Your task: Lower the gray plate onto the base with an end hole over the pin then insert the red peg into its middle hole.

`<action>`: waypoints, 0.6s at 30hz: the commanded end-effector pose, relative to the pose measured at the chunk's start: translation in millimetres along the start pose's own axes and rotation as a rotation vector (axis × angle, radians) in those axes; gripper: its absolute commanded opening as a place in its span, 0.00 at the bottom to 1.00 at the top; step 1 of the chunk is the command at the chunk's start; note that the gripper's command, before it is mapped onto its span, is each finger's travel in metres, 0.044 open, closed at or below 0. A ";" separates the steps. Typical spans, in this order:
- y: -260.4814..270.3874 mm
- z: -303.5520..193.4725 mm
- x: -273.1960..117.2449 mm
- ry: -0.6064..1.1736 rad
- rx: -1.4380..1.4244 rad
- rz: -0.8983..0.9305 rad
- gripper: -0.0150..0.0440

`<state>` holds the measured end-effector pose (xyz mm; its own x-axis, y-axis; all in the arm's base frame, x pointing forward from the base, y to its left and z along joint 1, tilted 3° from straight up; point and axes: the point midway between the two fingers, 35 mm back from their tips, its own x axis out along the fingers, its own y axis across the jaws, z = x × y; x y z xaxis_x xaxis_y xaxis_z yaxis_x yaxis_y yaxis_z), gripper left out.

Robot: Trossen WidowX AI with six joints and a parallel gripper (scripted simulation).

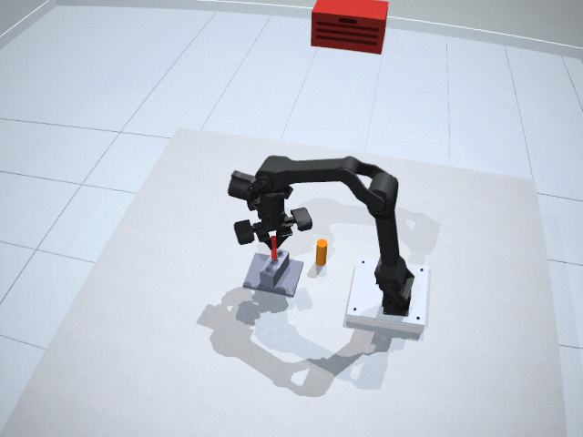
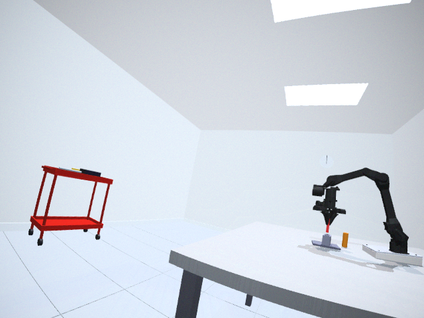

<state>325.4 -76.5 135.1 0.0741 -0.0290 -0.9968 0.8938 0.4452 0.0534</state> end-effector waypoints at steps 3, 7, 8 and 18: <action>0.5 -0.6 -0.1 0.004 -0.001 0.002 0.25; 0.4 -0.4 -0.1 0.003 -0.001 0.001 0.25; 0.3 -0.3 -0.1 0.002 -0.001 0.001 0.25; 0.1 -0.1 3.6 0.001 0.000 0.001 0.25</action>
<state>325.9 -76.6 134.7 0.0765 -0.0296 -0.9966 0.8937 0.4453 0.0554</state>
